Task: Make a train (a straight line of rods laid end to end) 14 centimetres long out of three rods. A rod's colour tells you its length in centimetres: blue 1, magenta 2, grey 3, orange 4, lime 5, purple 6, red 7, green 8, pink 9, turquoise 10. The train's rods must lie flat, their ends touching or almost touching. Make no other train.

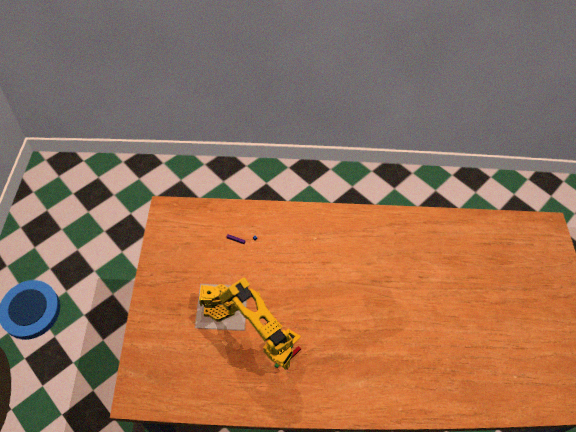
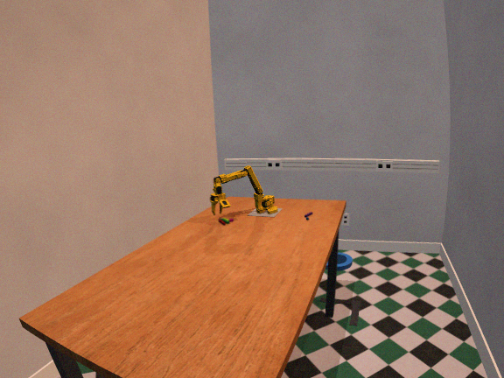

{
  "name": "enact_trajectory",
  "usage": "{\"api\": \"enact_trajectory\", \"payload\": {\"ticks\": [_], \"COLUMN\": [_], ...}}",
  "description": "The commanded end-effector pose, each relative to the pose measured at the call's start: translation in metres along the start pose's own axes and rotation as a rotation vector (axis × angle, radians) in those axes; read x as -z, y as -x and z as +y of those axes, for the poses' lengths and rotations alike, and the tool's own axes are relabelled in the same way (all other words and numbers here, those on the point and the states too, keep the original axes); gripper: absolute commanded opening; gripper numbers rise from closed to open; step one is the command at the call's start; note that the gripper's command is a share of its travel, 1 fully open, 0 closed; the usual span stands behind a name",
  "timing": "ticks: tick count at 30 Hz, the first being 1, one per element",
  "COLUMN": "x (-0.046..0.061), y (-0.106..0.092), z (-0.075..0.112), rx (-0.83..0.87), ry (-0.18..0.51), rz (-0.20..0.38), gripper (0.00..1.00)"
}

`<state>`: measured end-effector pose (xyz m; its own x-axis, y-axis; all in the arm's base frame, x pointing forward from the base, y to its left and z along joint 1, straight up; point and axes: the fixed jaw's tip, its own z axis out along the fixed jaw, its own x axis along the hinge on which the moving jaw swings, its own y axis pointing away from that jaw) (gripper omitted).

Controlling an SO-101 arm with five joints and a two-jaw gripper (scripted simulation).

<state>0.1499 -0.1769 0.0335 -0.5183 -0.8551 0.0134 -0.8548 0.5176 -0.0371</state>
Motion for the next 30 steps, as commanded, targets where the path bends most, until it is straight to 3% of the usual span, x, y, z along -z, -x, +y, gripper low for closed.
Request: {"api": "enact_trajectory", "payload": {"ticks": [1,7,18,19,30], "x": [-0.012,-0.020,-0.023,-0.036,-0.036], "y": [0.000,0.000,0.000,0.003,0.003], "z": [0.003,0.004,0.004,0.012,0.012], "rx": [-0.003,-0.003,-0.003,-0.003,-0.003], "ry": [0.020,0.020,0.020,0.071,0.071], "rz": [-0.008,-0.008,-0.008,-0.024,-0.024], "gripper": [0.19,0.19,0.19,0.19,0.19]}}
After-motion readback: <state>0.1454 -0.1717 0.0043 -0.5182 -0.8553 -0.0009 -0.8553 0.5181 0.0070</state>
